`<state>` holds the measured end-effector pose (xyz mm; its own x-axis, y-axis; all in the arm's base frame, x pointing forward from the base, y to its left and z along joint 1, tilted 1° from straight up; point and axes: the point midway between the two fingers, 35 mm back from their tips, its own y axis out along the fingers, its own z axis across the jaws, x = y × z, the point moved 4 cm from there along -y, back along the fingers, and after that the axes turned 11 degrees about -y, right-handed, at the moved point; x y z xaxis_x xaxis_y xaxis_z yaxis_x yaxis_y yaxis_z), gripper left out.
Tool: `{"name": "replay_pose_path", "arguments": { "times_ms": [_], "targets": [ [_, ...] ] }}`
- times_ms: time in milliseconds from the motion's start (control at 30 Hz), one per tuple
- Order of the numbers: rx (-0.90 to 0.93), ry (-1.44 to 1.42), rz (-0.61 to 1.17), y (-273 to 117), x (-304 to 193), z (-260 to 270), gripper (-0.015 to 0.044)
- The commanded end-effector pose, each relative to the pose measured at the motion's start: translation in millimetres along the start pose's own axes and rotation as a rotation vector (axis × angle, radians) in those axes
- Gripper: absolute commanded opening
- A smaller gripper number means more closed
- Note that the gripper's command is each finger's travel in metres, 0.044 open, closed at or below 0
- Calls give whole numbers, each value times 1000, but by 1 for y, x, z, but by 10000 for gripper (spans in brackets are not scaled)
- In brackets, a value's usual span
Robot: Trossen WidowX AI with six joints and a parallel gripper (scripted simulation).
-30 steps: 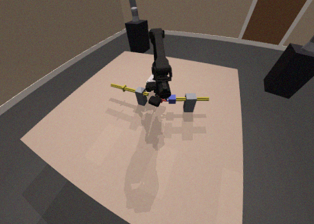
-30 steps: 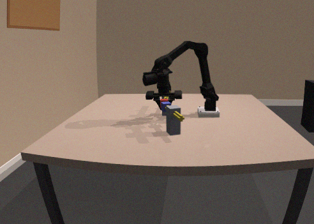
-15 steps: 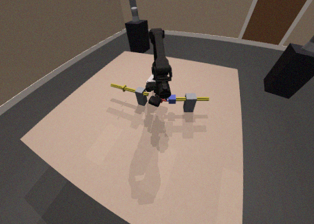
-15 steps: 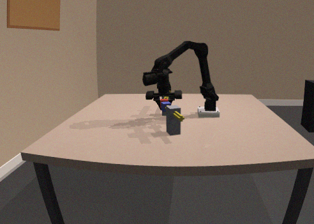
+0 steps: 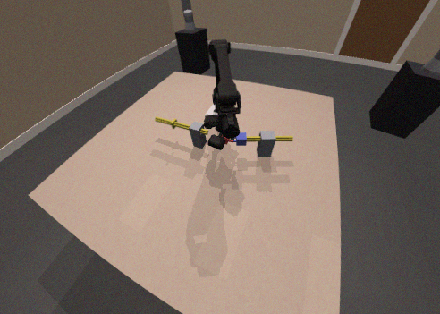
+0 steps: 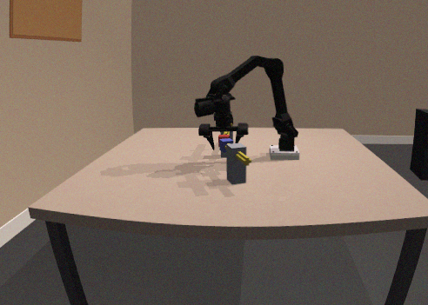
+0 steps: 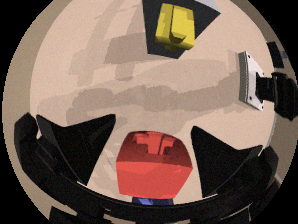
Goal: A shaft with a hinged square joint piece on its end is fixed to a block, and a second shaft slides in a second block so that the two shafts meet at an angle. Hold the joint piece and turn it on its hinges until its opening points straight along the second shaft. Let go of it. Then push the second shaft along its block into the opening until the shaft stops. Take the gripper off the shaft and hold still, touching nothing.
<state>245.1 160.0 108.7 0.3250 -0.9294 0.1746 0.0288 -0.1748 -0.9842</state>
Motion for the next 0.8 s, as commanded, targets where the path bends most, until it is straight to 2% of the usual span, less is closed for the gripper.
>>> {"name": "replay_pose_path", "arguments": {
  "times_ms": [0,367,767],
  "targets": [
    [0,-1,1,0,0,0,440],
    [0,-1,6,0,0,0,440],
    [83,5,355,-24,22,-5,440]
  ]
}}
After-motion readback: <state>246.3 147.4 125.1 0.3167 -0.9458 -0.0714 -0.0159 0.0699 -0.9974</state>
